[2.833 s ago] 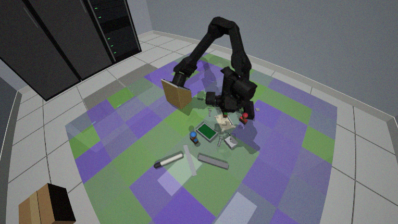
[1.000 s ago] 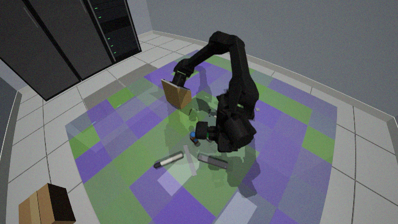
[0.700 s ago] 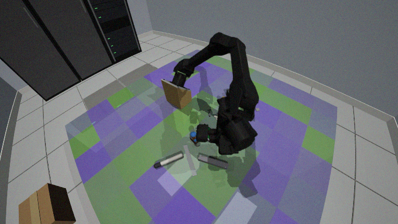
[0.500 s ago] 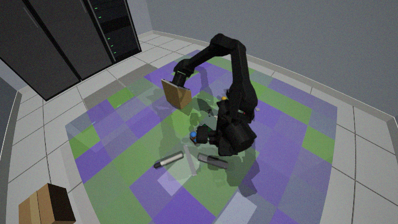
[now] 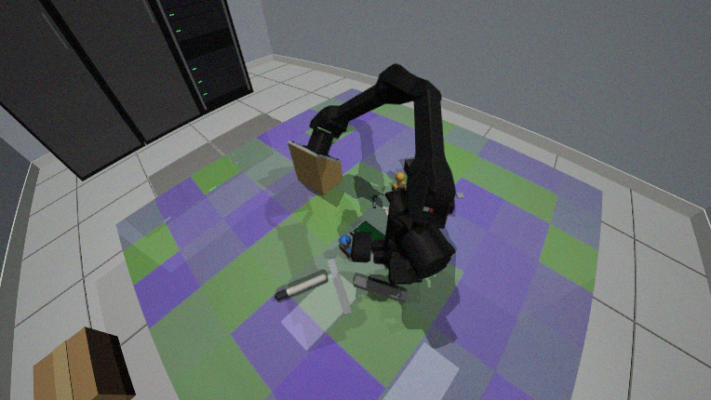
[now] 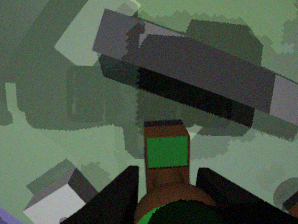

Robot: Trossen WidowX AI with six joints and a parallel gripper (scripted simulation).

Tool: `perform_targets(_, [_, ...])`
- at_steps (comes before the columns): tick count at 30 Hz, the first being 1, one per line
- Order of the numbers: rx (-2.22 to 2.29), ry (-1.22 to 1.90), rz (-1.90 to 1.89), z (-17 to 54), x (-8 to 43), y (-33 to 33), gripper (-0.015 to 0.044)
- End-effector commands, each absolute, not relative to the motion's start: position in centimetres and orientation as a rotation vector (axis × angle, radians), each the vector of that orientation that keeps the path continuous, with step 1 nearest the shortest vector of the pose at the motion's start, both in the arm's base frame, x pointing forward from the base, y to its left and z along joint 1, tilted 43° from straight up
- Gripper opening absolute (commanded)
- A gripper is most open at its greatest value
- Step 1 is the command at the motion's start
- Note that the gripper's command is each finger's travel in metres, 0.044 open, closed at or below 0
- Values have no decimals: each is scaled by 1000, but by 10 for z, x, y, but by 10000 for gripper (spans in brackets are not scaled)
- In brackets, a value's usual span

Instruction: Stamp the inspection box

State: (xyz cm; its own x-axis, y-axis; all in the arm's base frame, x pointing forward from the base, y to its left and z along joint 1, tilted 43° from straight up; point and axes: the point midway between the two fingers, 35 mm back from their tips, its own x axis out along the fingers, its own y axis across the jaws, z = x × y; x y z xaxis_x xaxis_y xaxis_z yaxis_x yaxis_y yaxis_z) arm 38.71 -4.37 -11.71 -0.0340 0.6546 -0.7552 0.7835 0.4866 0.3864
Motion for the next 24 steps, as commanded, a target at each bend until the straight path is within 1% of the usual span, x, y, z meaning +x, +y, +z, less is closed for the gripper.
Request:
perform_targets(1, [1236,1752,-167,-124,384,-38,0])
perform_targets(13, [1237,1752,-165,-134,383,-29,0])
perform_targets(23, [1226,1750,-162,-131,385,-30,263])
perform_targets(24, [1226,1750,-162,-131,385,-30,266])
